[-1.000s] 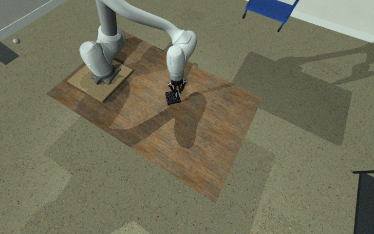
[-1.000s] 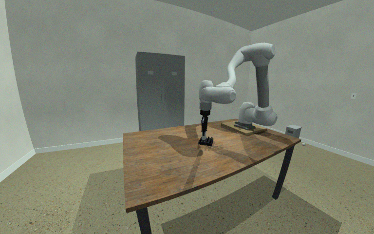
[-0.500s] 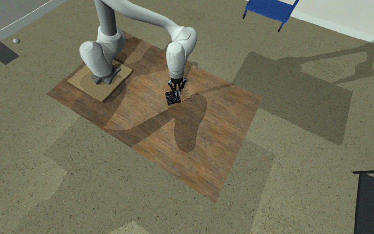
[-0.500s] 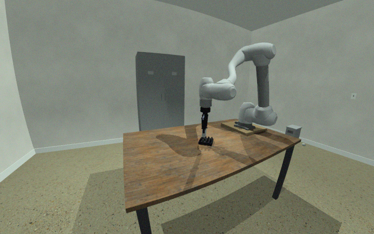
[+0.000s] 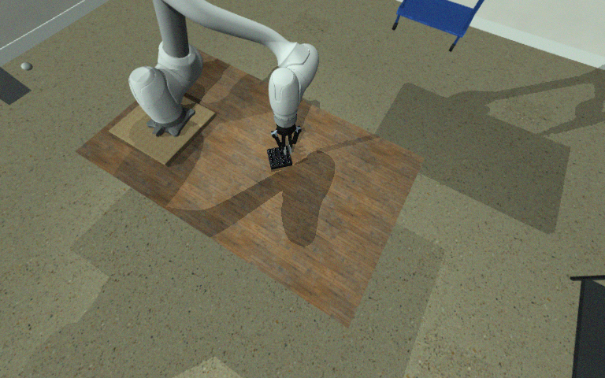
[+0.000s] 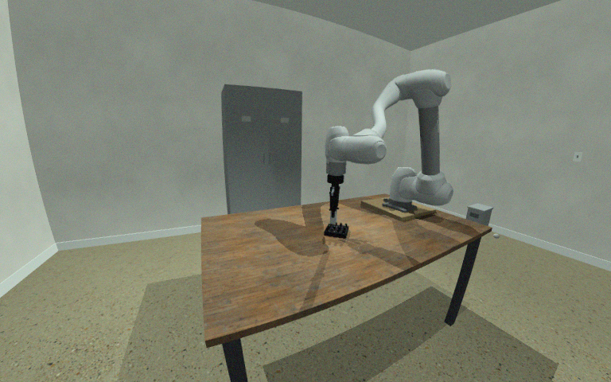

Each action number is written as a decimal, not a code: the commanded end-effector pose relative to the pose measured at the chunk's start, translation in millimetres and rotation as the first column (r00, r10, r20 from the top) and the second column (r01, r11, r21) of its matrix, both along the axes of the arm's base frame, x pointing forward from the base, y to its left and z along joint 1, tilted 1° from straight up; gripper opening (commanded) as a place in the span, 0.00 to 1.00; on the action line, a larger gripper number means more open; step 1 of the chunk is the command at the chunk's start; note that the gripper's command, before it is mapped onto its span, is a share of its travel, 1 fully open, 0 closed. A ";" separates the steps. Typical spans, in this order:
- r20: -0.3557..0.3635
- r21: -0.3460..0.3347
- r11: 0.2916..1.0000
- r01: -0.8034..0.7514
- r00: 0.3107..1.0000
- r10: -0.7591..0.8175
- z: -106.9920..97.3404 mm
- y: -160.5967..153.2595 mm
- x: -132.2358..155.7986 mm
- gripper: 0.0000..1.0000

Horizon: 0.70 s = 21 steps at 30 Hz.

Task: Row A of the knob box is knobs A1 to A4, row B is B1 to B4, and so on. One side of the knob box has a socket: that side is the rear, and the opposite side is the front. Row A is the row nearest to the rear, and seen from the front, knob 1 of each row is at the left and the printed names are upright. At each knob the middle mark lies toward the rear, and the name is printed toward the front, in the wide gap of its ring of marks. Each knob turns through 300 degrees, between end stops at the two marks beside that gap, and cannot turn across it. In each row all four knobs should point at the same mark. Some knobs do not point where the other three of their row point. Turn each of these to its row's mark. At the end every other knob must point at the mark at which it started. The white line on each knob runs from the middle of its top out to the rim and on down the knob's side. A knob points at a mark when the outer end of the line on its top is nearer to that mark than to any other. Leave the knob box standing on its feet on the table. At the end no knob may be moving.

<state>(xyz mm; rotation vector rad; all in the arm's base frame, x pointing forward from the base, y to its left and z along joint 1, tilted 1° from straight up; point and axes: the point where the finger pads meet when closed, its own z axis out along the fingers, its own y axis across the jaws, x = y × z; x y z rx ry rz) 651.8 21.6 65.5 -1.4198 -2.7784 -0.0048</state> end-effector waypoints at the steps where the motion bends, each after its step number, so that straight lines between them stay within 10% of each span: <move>1: 0.002 0.002 0.995 -0.105 0.995 0.105 1.4 0.0 0.0 0.12; 14: 0.010 0.008 0.852 -0.524 0.852 0.524 6.7 0.0 0.2 0.12; 21: 0.016 0.009 0.644 -0.765 0.644 0.765 10.6 0.0 0.3 0.12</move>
